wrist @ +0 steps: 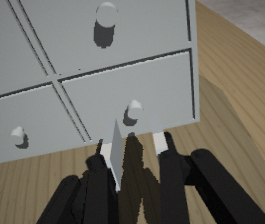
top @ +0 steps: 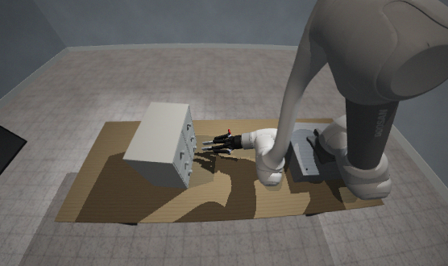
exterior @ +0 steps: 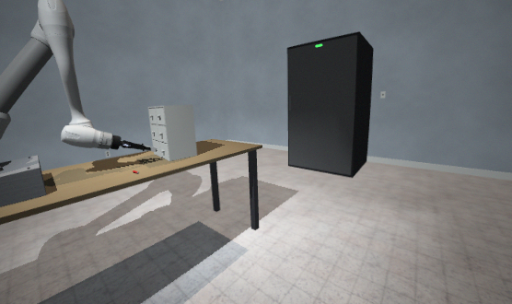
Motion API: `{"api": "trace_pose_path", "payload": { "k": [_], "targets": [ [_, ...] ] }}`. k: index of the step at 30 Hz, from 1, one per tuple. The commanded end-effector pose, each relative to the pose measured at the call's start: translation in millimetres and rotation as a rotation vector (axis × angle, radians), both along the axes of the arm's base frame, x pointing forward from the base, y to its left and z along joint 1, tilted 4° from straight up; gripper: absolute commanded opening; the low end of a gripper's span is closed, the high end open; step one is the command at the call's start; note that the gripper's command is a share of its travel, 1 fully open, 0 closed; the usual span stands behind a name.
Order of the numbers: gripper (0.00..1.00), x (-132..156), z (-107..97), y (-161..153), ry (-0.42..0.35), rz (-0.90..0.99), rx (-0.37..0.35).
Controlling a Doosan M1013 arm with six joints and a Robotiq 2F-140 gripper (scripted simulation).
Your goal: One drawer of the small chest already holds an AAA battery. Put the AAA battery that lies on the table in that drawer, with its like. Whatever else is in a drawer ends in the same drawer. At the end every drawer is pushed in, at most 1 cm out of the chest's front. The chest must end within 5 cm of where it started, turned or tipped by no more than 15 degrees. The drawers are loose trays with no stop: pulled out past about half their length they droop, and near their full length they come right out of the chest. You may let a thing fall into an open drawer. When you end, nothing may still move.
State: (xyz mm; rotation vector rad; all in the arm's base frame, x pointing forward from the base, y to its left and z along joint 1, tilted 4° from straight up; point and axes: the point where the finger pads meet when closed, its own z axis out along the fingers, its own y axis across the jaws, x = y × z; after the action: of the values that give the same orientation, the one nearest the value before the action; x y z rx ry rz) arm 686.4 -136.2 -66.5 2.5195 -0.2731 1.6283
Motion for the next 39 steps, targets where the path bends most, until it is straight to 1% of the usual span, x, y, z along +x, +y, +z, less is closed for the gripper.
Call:
{"api": "trace_pose_path", "payload": {
  "k": [1,6,39],
  "targets": [
    [0.2,10.3,-17.0,-2.4,-0.001,0.0,0.0],
    [0.2,13.6,-22.9,-3.2,-0.001,0.0,0.0],
    [0.2,17.2,-23.4,-4.1,-0.001,0.0,0.0]
  ]
}}
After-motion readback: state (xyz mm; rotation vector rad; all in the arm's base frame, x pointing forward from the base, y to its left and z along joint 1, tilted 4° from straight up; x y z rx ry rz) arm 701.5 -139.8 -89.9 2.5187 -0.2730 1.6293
